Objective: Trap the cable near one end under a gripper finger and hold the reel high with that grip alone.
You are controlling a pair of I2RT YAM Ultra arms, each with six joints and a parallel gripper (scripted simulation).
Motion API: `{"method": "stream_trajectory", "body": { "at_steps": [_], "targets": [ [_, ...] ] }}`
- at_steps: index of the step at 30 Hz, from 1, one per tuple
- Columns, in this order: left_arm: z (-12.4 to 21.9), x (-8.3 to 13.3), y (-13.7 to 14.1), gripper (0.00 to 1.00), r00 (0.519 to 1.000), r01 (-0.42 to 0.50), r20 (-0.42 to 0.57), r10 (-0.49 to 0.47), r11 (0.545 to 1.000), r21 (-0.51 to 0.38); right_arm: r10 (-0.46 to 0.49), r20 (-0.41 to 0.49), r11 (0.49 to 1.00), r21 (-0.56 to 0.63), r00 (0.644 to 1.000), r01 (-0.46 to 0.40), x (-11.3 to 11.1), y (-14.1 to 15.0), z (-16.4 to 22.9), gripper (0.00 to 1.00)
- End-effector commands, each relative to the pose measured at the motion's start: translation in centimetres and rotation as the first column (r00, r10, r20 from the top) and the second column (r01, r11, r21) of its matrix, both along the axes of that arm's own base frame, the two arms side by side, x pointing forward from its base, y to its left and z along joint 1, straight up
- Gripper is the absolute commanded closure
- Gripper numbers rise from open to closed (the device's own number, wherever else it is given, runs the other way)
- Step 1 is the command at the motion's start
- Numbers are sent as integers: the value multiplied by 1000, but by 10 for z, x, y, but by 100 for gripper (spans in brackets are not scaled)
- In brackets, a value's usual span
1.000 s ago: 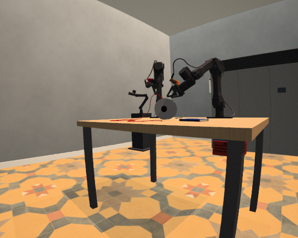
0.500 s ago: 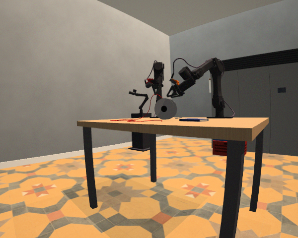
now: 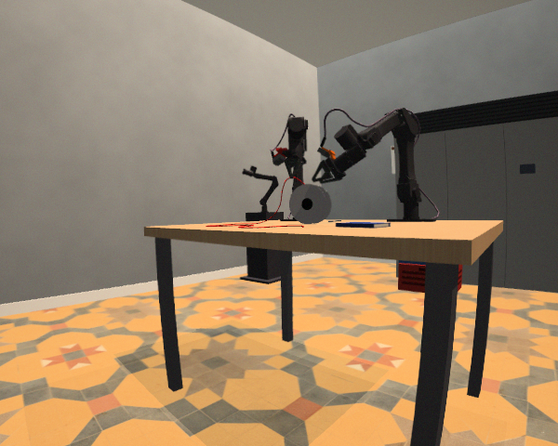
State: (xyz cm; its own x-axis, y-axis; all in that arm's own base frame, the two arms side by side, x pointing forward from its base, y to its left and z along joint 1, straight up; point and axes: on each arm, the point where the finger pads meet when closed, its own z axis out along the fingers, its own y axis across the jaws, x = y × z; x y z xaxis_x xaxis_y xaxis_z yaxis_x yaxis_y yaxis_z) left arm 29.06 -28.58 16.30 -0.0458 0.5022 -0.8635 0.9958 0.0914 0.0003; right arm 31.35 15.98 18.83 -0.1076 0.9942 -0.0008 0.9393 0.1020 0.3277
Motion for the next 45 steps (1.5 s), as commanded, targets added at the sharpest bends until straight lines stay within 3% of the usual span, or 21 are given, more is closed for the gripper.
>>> {"method": "stream_trajectory", "body": {
  "at_steps": [1,29,45],
  "targets": [
    [-7,-7,8,25,1000,-1,-29,1,1000,5,6,28,1000,1,1000,-6,-4,-1,9,100],
    [6,-8,-4,25,1000,18,-10,-18,1000,-10,3,15,1000,-9,1000,-3,0,-3,-1,100],
    [11,7,1,25,1000,1,12,-1,1000,-14,-1,25,1000,-4,1000,1,-1,-6,3,100]
  ]
}}
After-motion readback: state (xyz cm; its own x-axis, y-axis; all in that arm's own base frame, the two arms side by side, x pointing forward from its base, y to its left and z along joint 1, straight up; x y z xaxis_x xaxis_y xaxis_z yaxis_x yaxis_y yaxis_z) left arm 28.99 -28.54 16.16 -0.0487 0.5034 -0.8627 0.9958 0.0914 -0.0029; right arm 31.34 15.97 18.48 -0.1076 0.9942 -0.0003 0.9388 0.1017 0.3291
